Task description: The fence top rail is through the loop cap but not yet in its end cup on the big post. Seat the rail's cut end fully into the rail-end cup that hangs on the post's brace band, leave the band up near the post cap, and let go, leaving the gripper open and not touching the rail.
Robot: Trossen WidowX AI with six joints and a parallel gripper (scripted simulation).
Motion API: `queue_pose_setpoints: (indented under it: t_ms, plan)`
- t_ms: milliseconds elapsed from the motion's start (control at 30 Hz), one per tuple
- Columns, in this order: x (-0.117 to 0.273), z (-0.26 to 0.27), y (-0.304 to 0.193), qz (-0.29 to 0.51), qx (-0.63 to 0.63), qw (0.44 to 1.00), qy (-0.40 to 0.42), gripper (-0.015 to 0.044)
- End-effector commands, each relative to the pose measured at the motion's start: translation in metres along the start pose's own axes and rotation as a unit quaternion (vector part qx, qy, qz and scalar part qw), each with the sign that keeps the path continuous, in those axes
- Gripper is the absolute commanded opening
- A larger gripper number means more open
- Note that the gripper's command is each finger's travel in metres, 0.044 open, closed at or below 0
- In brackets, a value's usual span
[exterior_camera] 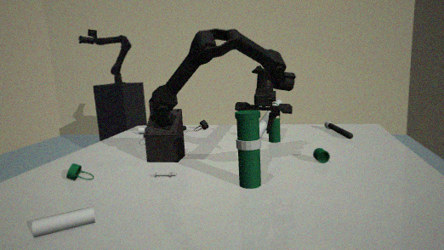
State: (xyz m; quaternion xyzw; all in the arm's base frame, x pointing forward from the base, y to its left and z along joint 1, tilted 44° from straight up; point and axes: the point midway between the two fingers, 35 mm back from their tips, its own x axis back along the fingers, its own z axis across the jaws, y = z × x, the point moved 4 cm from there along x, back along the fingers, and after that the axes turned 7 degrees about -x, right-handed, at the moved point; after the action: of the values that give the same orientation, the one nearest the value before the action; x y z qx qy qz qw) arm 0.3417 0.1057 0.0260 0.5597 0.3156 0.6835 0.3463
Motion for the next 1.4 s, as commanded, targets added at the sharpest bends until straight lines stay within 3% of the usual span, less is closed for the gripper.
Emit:
queue_pose_setpoints:
  t_ms: [0,1367]
  plan:
    - [0.004,0.002,0.005,-0.004,0.001,1.0,0.005,0.0]
    - [0.001,0.004,0.016,-0.004,0.002,1.0,-0.001,0.0]
